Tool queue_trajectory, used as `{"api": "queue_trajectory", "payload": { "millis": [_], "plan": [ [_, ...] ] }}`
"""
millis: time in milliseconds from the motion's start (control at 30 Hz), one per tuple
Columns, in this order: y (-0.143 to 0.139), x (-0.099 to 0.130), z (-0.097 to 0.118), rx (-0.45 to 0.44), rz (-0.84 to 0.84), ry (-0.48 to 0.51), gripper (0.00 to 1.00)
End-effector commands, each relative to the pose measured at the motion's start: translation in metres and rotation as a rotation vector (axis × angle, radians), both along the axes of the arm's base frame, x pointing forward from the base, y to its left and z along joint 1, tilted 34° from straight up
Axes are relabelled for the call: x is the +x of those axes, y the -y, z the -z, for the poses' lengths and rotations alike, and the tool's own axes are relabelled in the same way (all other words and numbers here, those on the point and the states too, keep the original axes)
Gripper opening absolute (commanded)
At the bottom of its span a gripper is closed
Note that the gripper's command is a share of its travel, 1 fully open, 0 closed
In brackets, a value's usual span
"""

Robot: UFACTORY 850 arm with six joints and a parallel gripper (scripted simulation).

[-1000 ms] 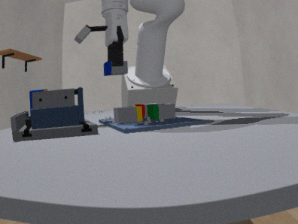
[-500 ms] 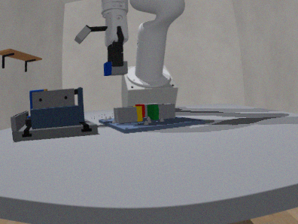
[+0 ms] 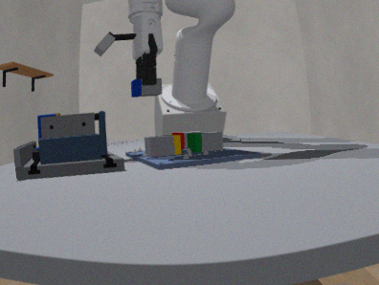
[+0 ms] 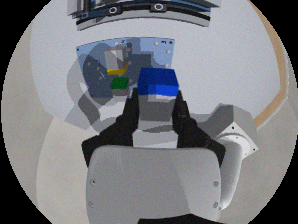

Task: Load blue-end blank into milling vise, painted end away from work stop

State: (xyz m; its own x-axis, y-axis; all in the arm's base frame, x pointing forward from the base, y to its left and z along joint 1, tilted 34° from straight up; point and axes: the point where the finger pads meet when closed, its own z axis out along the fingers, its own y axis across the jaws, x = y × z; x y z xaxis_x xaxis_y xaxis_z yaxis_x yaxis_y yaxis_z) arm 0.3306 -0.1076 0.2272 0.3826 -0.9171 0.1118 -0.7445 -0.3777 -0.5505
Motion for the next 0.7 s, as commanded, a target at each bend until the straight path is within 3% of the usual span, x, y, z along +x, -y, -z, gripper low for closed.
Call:
{"api": "queue_trajectory", "payload": {
  "millis": [0,200,433,667],
  "plan": [
    [0.011,0.013,-0.007,-0.001,0.000,0.001,0.00],
    [0.030,0.034,-0.017,-0.001,0.000,0.001,0.00],
    [0.030,0.034,-0.017,-0.001,0.000,0.001,0.00],
    [0.051,0.058,-0.028,-0.001,0.000,0.002,0.00]
  ]
}}
